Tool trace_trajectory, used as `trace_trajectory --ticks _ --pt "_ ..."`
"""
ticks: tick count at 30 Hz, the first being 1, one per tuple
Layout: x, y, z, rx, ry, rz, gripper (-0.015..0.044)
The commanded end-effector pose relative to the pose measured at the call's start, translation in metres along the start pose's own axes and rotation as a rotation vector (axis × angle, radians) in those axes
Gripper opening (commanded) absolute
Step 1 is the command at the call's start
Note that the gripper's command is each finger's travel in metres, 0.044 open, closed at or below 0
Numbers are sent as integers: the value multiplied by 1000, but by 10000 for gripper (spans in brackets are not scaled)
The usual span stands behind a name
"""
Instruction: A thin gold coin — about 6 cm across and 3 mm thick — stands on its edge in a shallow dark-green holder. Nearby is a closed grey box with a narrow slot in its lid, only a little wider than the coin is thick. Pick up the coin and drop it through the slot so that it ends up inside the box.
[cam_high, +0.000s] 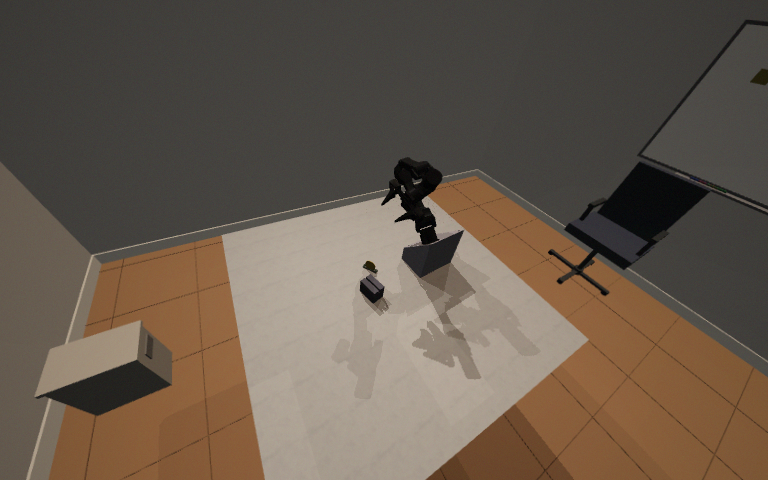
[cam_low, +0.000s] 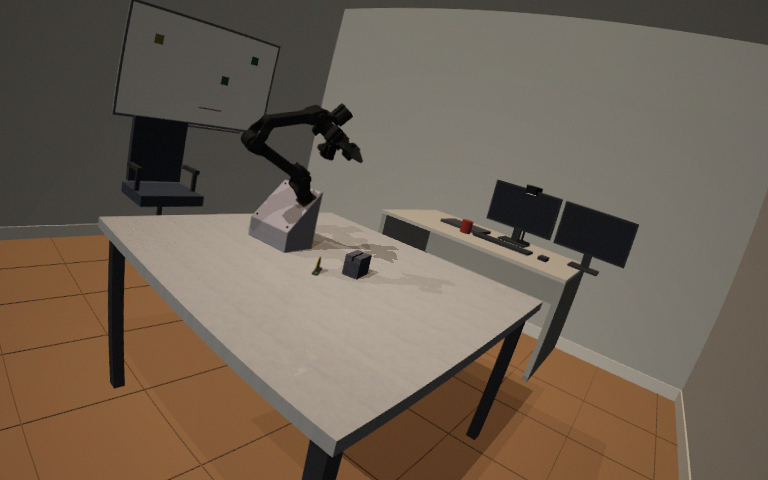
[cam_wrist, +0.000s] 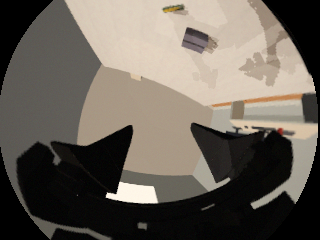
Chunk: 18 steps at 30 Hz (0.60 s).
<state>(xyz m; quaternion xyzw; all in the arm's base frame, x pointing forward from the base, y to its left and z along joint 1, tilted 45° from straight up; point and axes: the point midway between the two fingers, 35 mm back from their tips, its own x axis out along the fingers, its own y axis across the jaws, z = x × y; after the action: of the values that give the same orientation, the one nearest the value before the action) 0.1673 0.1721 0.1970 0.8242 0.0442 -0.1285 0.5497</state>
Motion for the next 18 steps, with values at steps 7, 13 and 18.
trace_trajectory --ticks 7,13,18 --pt "32 -4 23 586 -175 12 216" --pt "60 -5 49 1102 -334 126 161" --pt "84 -5 79 1608 -458 317 161"
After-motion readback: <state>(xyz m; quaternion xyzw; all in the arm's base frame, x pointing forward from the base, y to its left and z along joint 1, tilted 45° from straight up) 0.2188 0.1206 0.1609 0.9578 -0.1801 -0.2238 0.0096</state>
